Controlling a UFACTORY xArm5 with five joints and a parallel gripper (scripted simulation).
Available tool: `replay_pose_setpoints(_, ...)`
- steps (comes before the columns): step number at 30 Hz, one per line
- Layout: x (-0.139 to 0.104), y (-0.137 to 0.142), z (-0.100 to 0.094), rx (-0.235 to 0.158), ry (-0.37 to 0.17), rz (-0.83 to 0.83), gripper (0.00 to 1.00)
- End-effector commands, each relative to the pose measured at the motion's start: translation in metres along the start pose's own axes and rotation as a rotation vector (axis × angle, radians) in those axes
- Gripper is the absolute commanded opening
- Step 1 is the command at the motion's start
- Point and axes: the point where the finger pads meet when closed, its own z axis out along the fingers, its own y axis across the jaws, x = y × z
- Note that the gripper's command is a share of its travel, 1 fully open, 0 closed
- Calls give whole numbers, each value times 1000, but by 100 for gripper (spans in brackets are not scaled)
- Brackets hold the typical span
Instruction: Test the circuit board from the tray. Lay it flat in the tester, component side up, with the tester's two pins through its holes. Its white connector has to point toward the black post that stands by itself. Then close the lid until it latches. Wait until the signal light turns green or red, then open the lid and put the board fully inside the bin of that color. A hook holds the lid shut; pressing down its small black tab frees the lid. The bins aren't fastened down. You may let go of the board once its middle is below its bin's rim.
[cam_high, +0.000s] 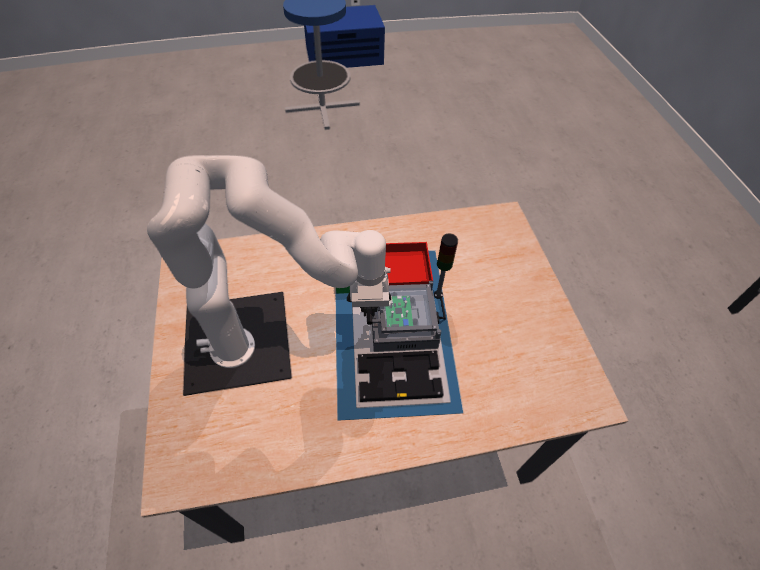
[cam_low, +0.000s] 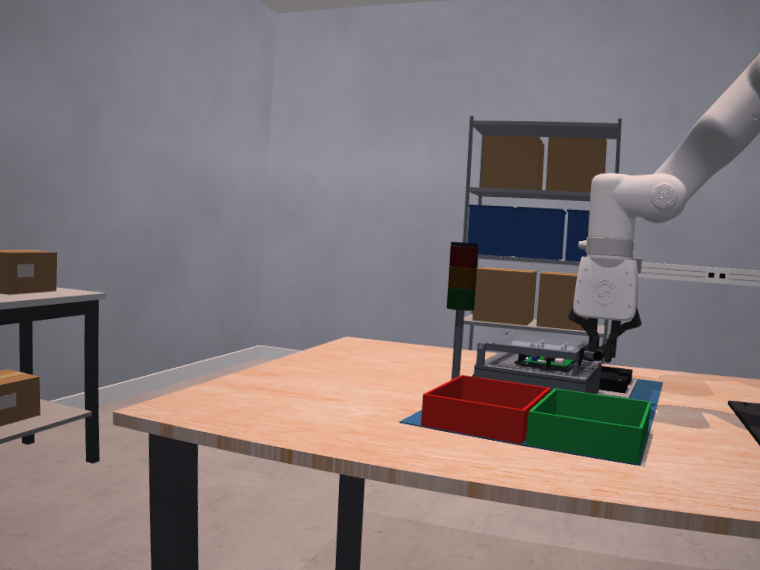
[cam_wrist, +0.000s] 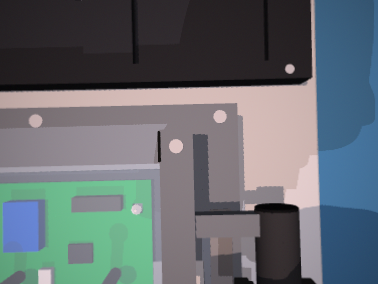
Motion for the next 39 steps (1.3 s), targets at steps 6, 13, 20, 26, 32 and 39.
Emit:
replay_pose_setpoints(6, 0, -1, 0, 3, 0, 0, 0)
replay_pose_setpoints(13, 0, -1, 1, 3, 0, 0, 0)
replay_pose_setpoints(20, 0, -1, 1, 3, 0, 0, 0)
replay_pose_setpoints(26, 0, -1, 1, 3, 0, 0, 24)
replay_pose_setpoints(32, 0, -1, 1, 3, 0, 0, 24)
replay_pose_setpoints(39, 0, -1, 1, 3, 0, 0, 24)
